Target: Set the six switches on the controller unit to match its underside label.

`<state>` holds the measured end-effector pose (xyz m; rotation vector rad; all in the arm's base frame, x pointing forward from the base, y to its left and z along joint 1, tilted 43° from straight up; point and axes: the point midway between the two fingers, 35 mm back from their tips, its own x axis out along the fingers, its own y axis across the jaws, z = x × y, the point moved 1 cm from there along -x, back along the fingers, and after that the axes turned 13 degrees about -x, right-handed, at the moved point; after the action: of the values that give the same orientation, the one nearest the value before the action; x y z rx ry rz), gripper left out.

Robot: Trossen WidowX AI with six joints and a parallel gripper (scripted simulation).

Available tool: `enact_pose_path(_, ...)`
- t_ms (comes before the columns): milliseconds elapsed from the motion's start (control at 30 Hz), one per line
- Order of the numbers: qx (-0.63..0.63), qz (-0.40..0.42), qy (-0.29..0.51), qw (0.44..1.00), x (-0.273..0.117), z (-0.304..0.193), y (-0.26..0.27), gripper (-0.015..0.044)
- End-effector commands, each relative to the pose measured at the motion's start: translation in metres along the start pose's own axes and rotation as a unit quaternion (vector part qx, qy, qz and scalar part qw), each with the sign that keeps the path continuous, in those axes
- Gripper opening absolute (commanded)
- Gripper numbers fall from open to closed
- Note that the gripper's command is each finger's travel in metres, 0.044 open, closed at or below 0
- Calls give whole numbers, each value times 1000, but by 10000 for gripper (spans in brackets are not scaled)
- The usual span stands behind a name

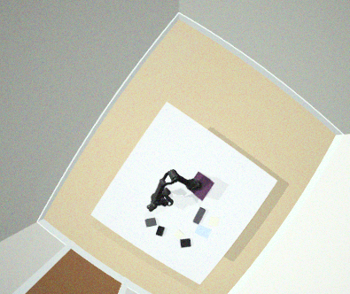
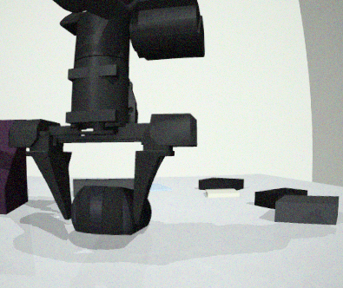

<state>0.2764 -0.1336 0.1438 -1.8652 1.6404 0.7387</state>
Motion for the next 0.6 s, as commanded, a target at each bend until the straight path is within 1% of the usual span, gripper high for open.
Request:
enact_pose_path(0, -7, 0, -8, 1000, 5, 4, 1, 338)
enact_pose_path(567, -7, 0, -8, 1000, 18, 2, 1, 338)
